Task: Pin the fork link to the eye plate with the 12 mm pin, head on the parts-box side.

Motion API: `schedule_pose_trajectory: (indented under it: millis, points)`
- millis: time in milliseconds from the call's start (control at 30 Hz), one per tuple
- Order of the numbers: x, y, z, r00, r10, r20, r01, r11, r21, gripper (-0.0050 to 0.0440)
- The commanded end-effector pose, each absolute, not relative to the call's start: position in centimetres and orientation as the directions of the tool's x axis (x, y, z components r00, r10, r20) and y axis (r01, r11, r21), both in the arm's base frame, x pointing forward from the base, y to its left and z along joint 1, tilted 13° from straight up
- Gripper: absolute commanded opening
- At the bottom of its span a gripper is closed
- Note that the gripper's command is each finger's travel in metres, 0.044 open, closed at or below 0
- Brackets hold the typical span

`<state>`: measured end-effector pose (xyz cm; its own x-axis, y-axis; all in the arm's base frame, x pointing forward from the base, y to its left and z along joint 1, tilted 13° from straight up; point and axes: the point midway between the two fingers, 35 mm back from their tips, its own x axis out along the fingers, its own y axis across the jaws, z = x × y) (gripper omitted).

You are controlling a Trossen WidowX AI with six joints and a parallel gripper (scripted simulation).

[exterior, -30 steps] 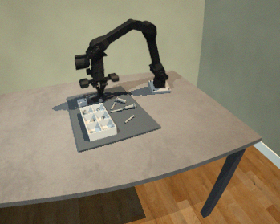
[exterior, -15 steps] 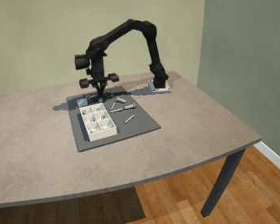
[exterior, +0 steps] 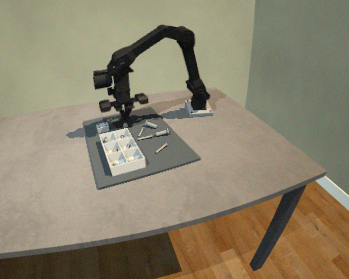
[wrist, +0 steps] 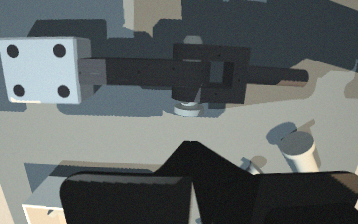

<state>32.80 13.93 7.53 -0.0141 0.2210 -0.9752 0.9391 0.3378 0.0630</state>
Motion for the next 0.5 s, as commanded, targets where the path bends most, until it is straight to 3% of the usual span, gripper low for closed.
schedule_pose_trajectory:
  millis: [0,467]
  points:
    - [32.7,14.0,7.1,-0.015,0.22,-0.975,0.94,0.337,0.061,-0.005]
    - [32.6,14.4,5.6,-0.015,0.219,-0.976,0.94,0.337,0.061,-0.005]
